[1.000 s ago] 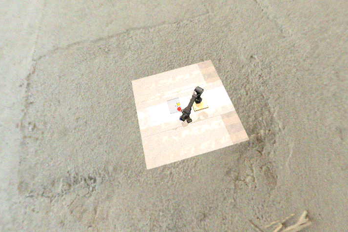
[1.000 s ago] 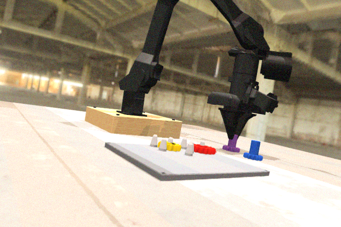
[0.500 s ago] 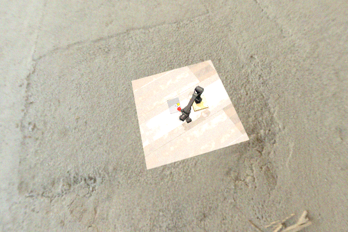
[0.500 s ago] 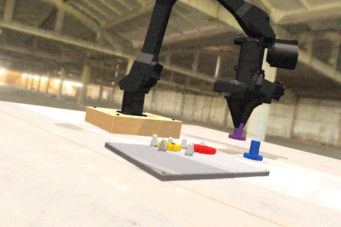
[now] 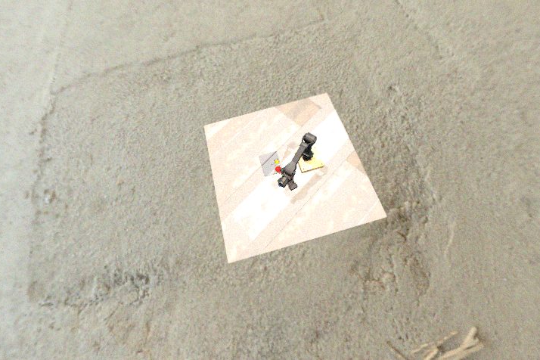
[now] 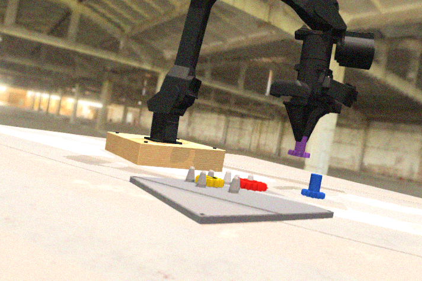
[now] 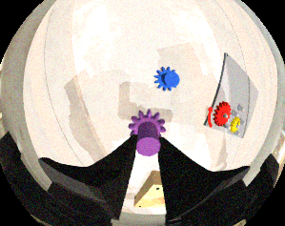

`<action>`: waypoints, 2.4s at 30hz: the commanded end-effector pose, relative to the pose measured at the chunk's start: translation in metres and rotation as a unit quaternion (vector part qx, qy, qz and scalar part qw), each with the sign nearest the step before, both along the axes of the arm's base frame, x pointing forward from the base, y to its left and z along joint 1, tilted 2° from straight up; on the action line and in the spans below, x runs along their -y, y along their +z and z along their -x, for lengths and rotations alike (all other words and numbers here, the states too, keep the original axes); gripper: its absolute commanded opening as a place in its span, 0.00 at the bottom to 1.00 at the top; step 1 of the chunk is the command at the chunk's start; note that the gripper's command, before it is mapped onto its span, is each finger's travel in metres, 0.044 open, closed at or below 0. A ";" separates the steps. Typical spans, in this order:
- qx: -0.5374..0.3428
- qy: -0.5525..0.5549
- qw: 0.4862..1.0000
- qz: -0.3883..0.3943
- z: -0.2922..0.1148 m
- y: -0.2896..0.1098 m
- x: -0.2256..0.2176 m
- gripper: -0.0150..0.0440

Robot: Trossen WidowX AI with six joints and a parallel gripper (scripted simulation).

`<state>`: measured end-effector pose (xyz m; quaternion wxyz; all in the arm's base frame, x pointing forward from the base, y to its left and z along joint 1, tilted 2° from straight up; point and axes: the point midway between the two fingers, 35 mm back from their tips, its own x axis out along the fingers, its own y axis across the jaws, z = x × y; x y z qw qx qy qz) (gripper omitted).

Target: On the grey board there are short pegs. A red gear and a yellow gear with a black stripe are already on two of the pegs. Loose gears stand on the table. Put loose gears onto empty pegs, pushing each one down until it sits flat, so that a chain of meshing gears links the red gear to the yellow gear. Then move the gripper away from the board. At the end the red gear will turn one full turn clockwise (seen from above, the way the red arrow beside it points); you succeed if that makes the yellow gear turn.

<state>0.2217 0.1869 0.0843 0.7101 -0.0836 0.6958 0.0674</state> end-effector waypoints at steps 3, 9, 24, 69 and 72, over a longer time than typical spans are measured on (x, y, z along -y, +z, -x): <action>0.002 -0.001 1.000 -0.002 -0.001 0.014 -0.001 0.25; 0.002 -0.001 1.000 -0.002 -0.001 0.028 0.000 0.25; 0.001 -0.001 1.000 -0.002 0.002 0.063 0.002 0.25; 0.004 -0.009 1.000 -0.001 -0.036 0.055 0.061 0.25; 0.004 -0.008 1.000 -0.001 -0.039 0.052 0.067 0.25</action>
